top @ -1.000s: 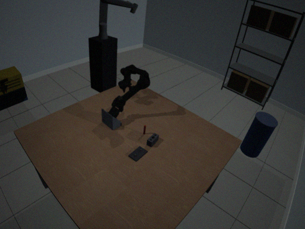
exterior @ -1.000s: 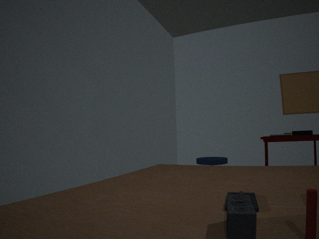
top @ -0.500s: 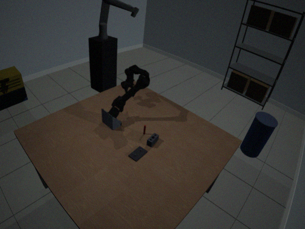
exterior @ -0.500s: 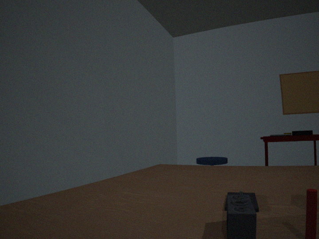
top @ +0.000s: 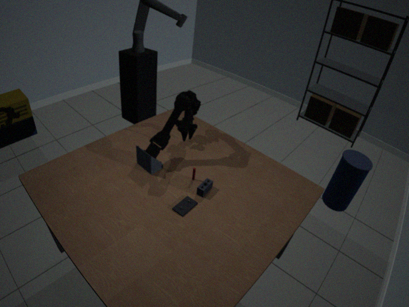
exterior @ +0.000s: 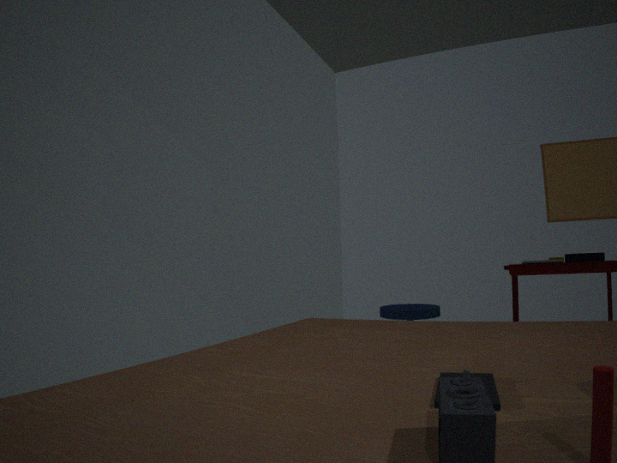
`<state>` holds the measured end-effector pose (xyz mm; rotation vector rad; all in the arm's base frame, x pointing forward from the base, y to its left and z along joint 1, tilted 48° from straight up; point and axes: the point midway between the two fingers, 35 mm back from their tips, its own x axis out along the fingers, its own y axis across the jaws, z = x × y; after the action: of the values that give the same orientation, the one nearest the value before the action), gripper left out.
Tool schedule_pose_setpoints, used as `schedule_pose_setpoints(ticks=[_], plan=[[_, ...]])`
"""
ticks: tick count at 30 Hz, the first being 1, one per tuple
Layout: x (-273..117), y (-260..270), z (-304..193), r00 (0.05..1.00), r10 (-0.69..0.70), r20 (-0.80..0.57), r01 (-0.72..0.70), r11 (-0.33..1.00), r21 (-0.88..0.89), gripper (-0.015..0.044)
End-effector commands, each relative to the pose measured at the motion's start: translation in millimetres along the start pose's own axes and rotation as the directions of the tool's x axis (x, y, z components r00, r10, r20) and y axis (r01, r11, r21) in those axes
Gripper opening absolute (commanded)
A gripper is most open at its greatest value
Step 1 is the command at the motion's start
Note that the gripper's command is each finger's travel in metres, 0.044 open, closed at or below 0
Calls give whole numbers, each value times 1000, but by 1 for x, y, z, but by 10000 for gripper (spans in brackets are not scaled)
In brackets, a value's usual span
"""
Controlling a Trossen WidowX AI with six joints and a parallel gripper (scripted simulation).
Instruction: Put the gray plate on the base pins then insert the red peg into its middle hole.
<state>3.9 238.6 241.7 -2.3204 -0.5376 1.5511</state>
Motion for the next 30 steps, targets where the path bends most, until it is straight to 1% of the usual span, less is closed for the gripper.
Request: schedule_pose_setpoints(ticks=[1,4,7,11,14,17,19,23,27,28,30], plan=[[14,-1,-30,999,53,-1,-50,946,320,440],[28,5,-53,994,106,8,-93,836,541,440],[41,14,-76,988,152,24,-121,673,730,440],[58,33,-109,975,219,42,-116,340,933,440],[70,51,-132,963,259,74,-90,51,995,440],[81,71,-152,950,286,125,-55,-240,969,440],[85,79,-166,948,293,121,-42,-265,963,440],[96,99,-183,937,292,193,-18,-511,860,440],[105,118,-196,926,269,265,16,-731,683,440],[107,124,-200,923,258,285,29,-787,616,440],[113,142,-211,917,220,333,65,-906,419,440]])
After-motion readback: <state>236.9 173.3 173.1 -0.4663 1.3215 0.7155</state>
